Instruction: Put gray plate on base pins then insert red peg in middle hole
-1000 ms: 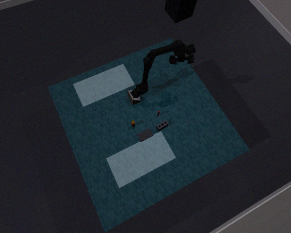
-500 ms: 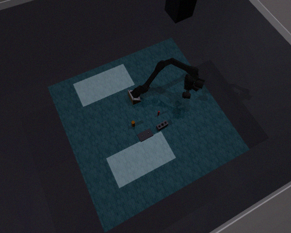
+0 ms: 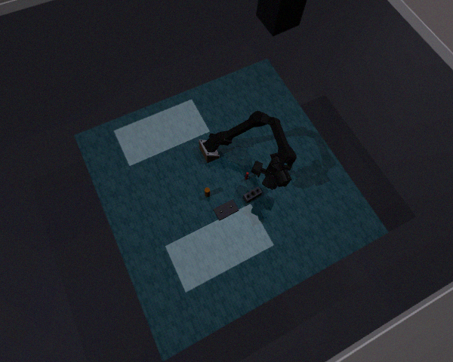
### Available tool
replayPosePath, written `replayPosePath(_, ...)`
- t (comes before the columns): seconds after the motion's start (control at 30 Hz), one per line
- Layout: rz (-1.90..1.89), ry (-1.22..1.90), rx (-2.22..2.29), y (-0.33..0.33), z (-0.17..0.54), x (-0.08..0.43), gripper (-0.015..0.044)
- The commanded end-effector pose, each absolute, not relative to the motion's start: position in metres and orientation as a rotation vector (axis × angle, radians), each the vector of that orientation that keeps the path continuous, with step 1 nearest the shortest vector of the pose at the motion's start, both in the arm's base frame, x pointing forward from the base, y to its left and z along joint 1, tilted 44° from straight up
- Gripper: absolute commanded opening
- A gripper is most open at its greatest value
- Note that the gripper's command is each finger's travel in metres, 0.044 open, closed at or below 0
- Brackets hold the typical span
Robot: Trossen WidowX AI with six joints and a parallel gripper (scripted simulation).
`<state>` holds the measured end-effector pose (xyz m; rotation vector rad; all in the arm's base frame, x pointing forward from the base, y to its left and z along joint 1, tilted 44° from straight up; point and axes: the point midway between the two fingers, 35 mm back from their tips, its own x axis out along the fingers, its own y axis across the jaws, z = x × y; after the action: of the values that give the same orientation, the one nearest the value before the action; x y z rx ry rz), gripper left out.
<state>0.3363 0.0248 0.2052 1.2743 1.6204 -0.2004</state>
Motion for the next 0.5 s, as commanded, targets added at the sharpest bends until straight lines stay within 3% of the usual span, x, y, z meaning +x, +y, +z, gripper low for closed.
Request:
replayPosePath(0.0,-0.590,1.674,1.688,-0.027,0.162,0.338,0.0440)
replayPosePath(0.3,-0.669,1.674,1.769,-0.036,0.152,0.339,0.0440)
replayPosePath(0.47,-0.667,1.674,1.770,0.001,0.113,0.344,0.0440)
